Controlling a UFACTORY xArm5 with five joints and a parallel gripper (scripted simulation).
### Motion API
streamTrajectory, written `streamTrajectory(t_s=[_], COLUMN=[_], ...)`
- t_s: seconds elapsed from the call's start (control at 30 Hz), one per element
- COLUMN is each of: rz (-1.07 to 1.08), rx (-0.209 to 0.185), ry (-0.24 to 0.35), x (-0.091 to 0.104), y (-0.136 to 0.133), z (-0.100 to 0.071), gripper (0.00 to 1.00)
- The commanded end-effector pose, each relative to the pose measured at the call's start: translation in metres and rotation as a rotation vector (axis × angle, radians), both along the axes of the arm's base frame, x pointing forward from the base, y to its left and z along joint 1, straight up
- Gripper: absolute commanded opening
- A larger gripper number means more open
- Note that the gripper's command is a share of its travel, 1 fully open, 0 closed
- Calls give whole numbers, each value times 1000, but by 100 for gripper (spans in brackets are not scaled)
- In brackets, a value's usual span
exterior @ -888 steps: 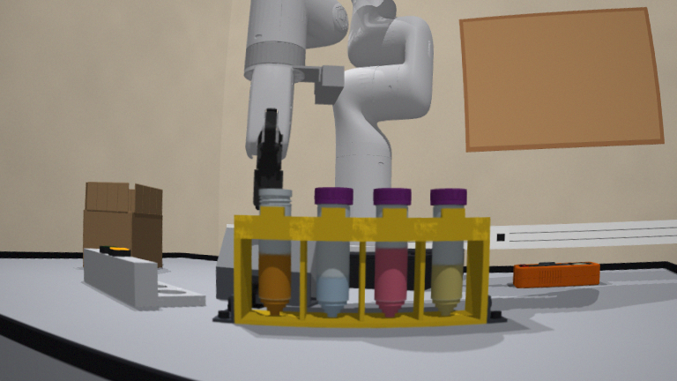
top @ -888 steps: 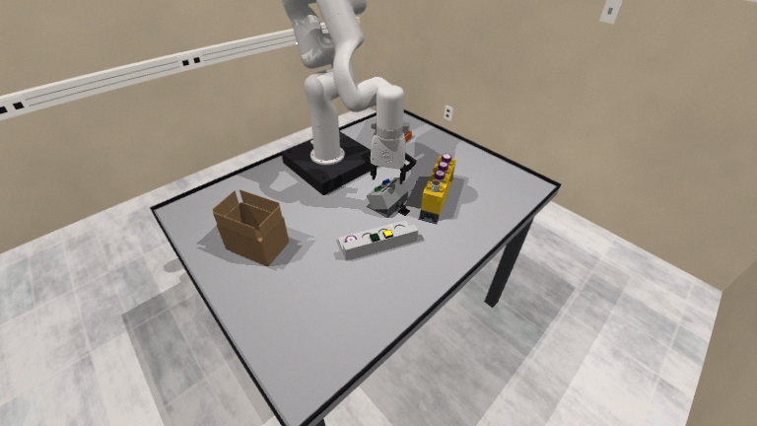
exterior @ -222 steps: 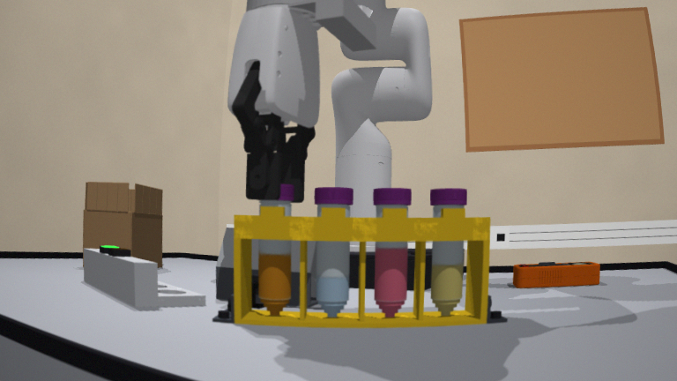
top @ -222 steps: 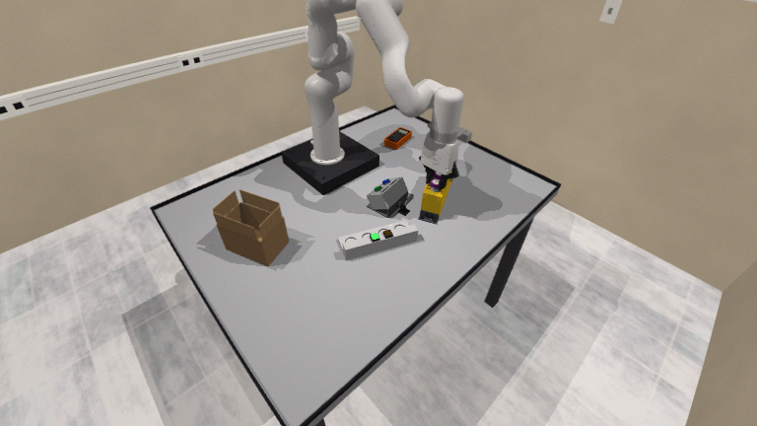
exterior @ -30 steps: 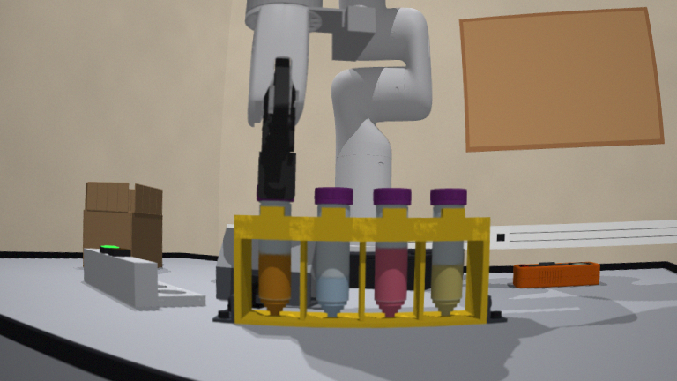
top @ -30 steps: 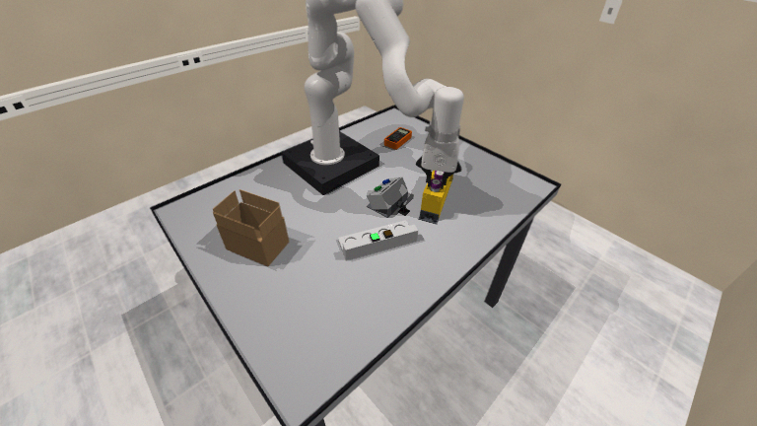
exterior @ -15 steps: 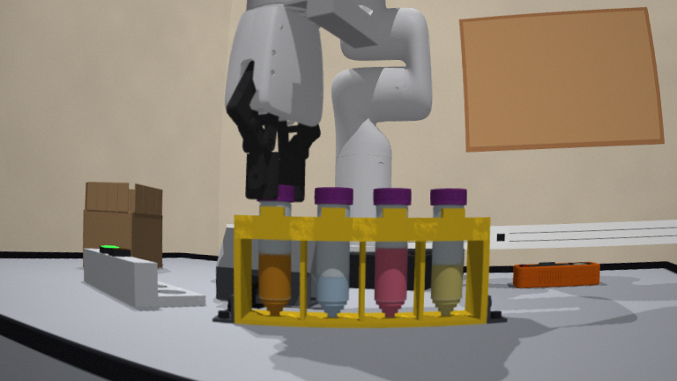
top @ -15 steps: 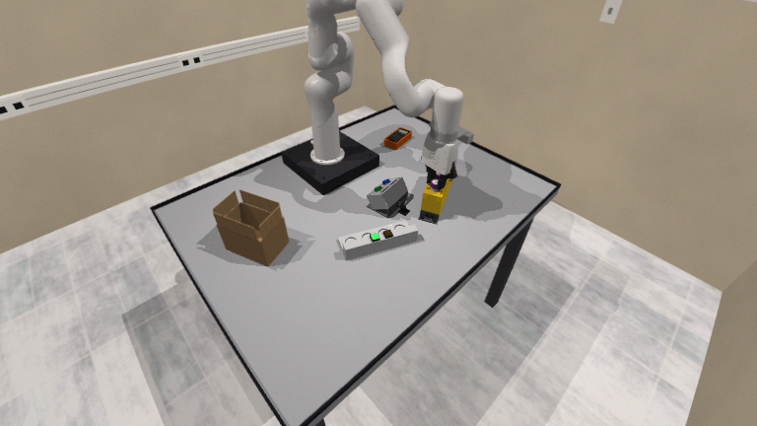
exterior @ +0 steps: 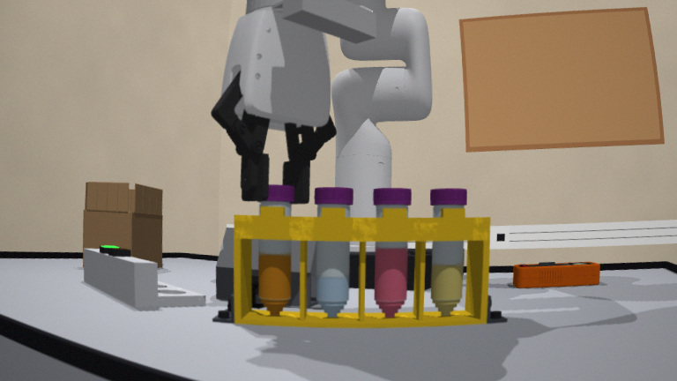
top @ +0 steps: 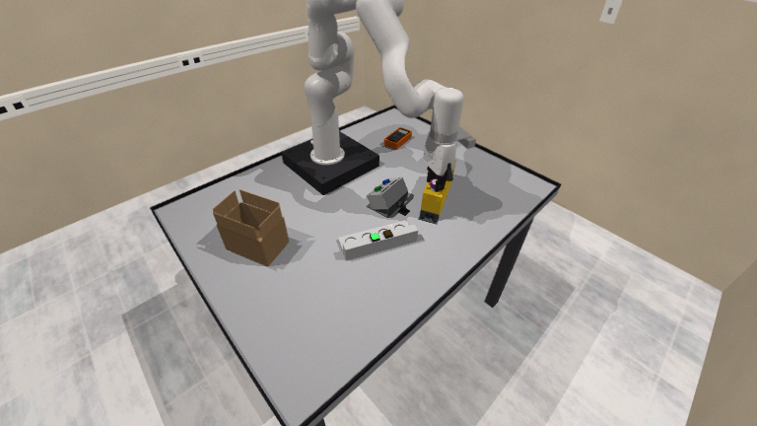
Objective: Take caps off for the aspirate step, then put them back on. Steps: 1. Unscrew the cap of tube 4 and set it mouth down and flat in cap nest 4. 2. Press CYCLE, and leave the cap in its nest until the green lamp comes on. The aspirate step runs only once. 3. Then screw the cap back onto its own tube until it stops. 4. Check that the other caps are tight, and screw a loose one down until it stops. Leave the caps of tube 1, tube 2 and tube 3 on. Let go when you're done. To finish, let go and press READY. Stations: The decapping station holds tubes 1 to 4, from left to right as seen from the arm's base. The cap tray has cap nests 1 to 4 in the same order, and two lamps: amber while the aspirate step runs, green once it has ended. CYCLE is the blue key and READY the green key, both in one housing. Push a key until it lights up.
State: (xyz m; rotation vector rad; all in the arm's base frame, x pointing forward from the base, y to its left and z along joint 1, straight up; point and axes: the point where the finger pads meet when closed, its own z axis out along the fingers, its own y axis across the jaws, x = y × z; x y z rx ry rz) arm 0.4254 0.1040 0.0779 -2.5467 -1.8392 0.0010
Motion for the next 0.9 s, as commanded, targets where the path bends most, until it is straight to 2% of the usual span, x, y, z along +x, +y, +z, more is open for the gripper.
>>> streamTrajectory(t_s=[0.0, 0.17, 0.3, 0.43, 0.5, 0.87], rz=[-1, -1, 306, 382, 562, 1066], rx=[5, 5, 4, 4, 4, 2], ry=[-5, -5, -6, -6, -6, -7], x=[2, 2, 2, 2, 2, 2], y=[1, 1, 1, 1, 1, 1], z=[3, 3, 3, 3, 3, 3], gripper=[46, 46, 46, 46, 46, 46])
